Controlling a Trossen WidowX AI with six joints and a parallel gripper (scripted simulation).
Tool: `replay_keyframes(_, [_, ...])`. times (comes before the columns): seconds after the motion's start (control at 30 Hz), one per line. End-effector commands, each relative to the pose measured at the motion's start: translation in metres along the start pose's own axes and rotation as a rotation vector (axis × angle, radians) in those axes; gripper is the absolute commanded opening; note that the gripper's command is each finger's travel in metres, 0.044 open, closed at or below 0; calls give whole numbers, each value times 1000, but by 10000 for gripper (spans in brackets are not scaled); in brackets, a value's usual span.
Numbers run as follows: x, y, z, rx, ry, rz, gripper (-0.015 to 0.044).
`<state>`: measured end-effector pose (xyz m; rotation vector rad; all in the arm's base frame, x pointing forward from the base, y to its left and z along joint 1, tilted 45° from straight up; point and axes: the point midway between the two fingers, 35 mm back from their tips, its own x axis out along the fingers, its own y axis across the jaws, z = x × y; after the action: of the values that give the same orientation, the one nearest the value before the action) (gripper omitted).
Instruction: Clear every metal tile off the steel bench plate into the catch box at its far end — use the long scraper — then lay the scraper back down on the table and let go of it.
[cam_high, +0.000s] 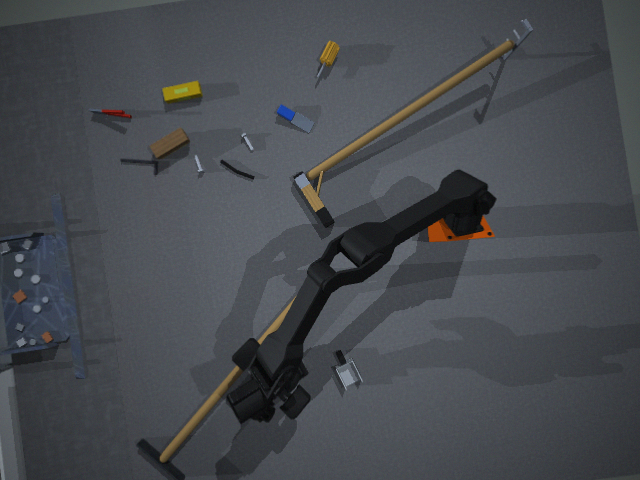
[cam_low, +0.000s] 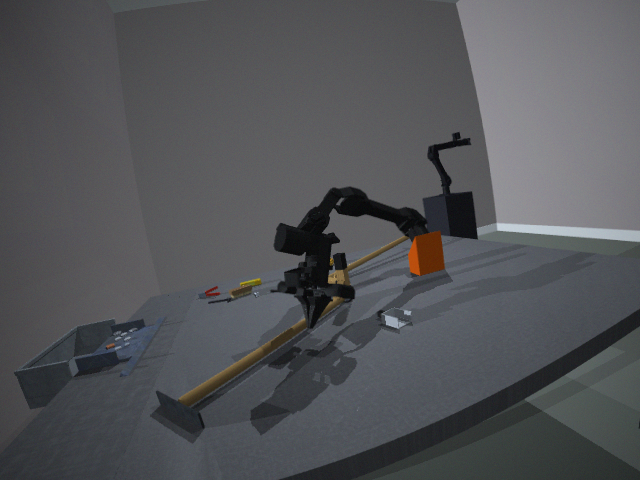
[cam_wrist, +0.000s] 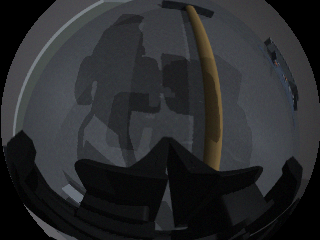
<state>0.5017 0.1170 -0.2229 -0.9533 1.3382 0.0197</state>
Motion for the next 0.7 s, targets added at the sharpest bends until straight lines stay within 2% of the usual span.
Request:
replay_keyframes(0.0, [7,-1,-3,1,-1,-3,0])
replay_keyframes(0.3, [24,-1,-11,1,-15,-3,0])
replay_keyframes(0.67, [25,-8,-10,2,-16,-9,0])
